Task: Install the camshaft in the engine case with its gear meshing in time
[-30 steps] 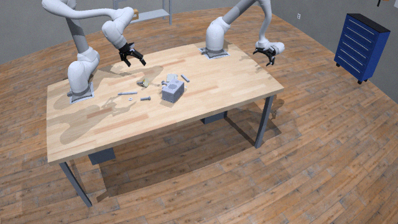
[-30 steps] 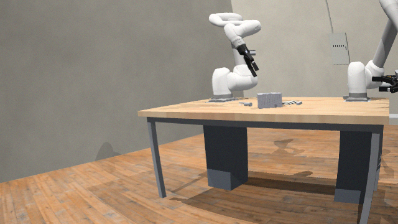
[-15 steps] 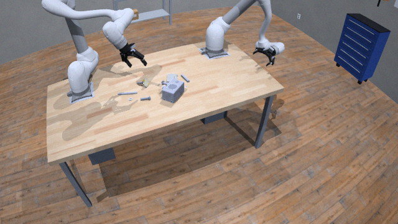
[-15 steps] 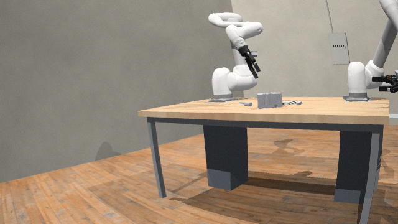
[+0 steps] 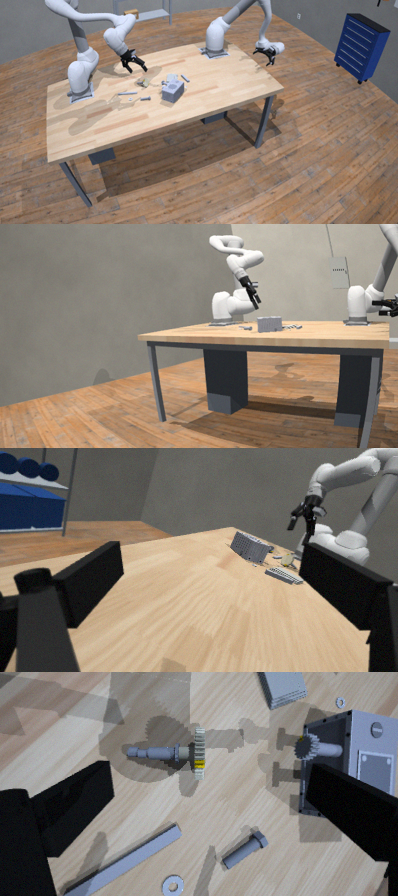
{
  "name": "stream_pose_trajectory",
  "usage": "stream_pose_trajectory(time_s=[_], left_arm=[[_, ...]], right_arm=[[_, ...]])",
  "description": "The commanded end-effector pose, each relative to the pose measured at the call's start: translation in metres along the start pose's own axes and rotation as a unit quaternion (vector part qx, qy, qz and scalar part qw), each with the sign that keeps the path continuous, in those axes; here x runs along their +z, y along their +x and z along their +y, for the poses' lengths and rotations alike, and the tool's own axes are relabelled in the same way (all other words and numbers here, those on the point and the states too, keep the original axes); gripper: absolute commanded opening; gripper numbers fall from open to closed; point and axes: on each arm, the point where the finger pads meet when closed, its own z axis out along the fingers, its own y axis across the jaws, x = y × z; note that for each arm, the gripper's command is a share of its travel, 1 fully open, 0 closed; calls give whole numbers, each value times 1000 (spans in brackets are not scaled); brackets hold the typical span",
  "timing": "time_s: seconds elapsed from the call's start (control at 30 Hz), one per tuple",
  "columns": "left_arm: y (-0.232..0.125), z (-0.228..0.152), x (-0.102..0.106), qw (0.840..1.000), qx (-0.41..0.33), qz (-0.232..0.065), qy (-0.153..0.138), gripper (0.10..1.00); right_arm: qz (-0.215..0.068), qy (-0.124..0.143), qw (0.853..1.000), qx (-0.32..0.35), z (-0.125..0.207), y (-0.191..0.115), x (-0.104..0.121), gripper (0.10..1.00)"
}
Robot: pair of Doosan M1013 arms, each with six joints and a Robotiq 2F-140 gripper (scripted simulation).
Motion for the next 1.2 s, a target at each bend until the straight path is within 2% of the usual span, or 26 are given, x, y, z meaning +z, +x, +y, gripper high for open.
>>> stream_pose_trajectory(time_s=[0.0,0.2,0.47,0.5,1.17], left_arm=[[1,0,0,1000,0,0,0,1000],[1,0,0,1000,0,0,0,1000],[1,0,0,1000,0,0,0,1000],[1,0,0,1000,0,0,0,1000],[1,0,0,1000,0,0,0,1000]], right_arm=[[1,-1,1000,0,-2,-3,9,1000],[1,-1,1000,0,-6,-8,21,1000],[1,-1,1000,0,-7,-8,23,1000],[1,-1,1000,0,-7,-8,23,291],[1,-1,1000,0,-7,-8,23,291]])
